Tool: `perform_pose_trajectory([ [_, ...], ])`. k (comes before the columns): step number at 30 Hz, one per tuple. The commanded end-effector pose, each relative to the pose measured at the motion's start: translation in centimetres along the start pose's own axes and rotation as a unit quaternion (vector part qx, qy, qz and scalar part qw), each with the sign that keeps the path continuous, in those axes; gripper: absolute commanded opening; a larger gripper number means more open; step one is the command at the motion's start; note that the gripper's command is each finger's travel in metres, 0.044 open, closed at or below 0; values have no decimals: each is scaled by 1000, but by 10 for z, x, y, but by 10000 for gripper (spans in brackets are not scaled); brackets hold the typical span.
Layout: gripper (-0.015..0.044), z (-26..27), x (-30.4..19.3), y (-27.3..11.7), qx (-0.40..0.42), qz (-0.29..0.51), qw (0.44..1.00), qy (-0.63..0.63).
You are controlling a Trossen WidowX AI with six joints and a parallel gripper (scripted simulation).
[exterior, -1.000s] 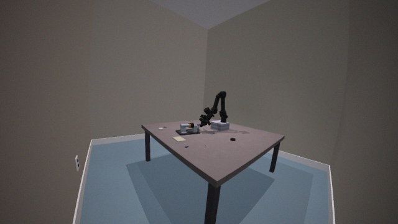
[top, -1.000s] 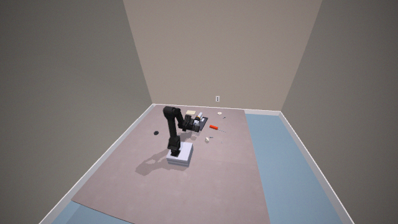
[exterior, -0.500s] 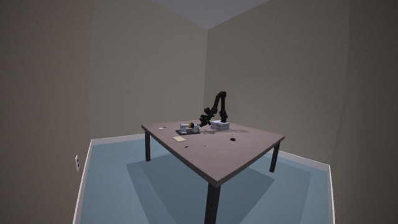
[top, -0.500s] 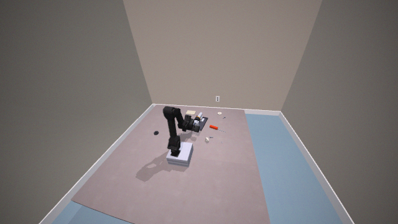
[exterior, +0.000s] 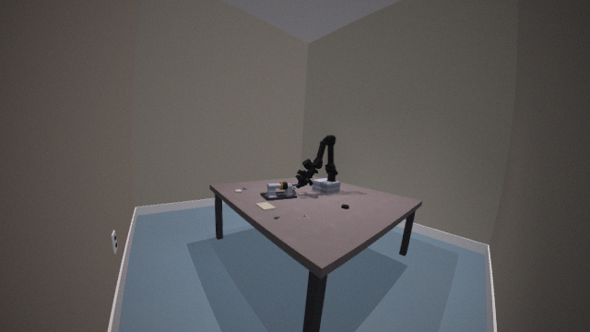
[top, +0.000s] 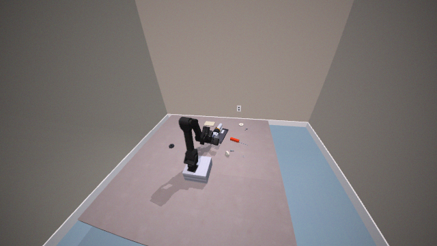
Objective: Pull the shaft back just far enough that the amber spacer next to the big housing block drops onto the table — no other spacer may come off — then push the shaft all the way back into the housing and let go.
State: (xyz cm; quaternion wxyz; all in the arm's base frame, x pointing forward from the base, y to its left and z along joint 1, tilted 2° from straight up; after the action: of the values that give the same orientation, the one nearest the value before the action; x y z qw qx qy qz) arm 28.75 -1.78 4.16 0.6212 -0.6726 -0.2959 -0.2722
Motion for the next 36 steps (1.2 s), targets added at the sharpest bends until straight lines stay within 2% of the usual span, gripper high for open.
perform_pose_trajectory([
  [1, 0, 0, -1, -1, 0, 1, 1000, 1],
  [36, 0, 1, -4, -4, 0, 1, 1000, 1],
])
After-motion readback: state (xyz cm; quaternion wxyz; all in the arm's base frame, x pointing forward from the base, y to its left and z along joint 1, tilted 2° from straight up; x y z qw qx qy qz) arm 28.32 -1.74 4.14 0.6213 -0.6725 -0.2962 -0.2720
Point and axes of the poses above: the point midway between the two fingers, 35 mm back from their tips, its own y axis out along the fingers, its own z axis across the jaws, x = y × z, the point moved 6 cm from there along -y, back along the fingers, and after that the axes turned 8 degrees about -y, right-handed, at the moved point
